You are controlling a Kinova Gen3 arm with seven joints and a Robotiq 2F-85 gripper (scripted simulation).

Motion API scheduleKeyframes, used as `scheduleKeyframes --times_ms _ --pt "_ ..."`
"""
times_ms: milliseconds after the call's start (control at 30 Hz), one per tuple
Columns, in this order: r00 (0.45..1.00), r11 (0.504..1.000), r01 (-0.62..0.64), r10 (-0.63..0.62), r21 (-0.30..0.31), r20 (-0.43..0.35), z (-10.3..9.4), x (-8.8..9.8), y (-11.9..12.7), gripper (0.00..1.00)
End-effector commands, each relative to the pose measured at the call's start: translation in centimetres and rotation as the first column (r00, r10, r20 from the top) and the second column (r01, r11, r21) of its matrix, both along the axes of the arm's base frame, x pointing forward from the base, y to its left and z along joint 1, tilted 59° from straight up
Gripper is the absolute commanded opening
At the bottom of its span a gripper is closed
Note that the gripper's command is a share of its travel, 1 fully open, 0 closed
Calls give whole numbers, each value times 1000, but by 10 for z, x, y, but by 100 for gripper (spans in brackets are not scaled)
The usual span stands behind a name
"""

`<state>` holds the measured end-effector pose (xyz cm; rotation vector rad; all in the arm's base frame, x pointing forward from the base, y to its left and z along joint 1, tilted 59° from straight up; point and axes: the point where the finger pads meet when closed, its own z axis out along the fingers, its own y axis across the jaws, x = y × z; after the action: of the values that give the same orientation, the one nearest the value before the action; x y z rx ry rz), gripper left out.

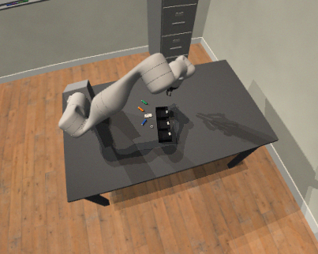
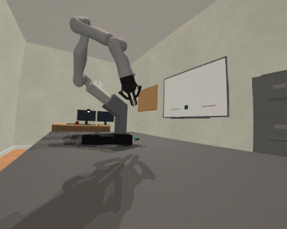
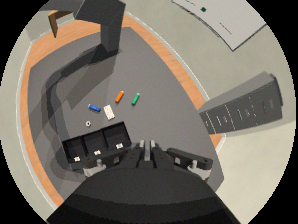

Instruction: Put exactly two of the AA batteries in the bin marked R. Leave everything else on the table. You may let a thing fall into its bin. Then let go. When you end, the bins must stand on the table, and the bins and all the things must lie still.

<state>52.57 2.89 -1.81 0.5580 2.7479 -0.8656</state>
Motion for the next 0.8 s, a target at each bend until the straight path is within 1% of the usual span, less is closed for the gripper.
scheduleKeyframes --times_ms 0,33,100,200,267,300,400,467,500,533,633,667,700,767 --pt "998 997 -55 53 -50 -37 -10 -22 6 9" --pt "998 997 -55 54 -49 -38 -13 -30 6 9" --pt "998 997 -56 54 -48 -38 -14 -31 7 9" --pt "984 979 -142 124 -148 -124 -16 -57 0 9" --pt "985 980 -146 131 -138 -116 -22 -68 1 9" --pt "984 980 -147 131 -137 -117 -22 -69 2 9" --pt "960 944 -243 201 -222 -195 -22 -92 -6 9" --pt "960 944 -243 201 -222 -195 -22 -92 -6 9" --pt "960 945 -243 202 -221 -196 -23 -100 -7 9" --pt "960 945 -243 202 -220 -196 -23 -102 -8 9" --pt "924 892 -343 264 -295 -275 -20 -125 -17 9" --pt "924 892 -343 264 -295 -276 -19 -131 -19 9" --pt "924 892 -344 265 -294 -277 -20 -132 -18 9" --pt "895 847 -410 301 -339 -329 -14 -145 -26 9"
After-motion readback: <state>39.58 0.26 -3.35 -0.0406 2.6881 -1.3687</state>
